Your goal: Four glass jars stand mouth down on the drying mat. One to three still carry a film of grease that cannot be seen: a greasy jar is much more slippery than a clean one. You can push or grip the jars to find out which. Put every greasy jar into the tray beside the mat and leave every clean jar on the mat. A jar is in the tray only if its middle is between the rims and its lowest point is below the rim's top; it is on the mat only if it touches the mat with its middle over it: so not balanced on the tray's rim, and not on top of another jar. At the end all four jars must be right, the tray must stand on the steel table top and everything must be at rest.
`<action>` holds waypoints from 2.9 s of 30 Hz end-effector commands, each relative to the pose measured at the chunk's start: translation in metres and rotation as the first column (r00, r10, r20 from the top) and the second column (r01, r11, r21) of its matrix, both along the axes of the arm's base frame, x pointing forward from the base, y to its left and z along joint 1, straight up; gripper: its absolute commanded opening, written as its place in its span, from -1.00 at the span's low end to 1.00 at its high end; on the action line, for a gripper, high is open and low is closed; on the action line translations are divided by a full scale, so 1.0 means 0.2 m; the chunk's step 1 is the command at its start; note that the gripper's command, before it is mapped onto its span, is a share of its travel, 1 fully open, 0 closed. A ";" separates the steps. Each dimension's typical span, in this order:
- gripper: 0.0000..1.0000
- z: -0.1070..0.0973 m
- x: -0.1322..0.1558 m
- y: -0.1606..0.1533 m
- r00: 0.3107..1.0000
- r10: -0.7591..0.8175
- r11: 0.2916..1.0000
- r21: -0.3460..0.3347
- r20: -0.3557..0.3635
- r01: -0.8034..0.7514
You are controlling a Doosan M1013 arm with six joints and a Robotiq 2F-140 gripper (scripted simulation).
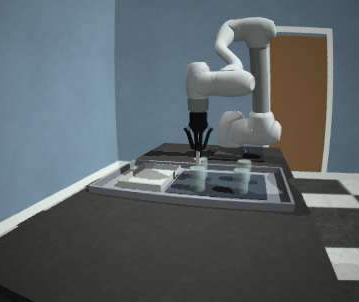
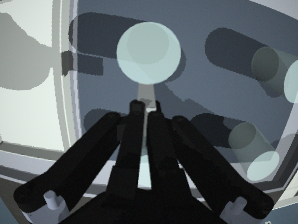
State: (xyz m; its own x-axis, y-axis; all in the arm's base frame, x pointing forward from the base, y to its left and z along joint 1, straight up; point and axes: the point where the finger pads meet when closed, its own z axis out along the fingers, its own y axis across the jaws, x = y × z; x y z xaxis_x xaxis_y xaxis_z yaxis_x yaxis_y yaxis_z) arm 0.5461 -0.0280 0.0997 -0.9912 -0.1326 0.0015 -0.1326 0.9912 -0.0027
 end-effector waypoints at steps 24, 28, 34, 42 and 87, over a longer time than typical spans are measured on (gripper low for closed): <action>-1.00 0.00 -0.01 0.00 1.000 0.000 1.000 0.000 0.000 0.000; -1.00 0.00 -0.02 0.00 1.000 0.000 1.000 0.000 0.000 0.000; -1.00 0.00 -0.02 0.00 1.000 0.000 1.000 0.000 0.000 0.000; -1.00 0.00 -0.02 0.00 1.000 0.000 1.000 0.000 0.000 0.000; -1.00 0.02 -0.05 -0.01 1.000 0.000 1.000 0.000 0.000 0.000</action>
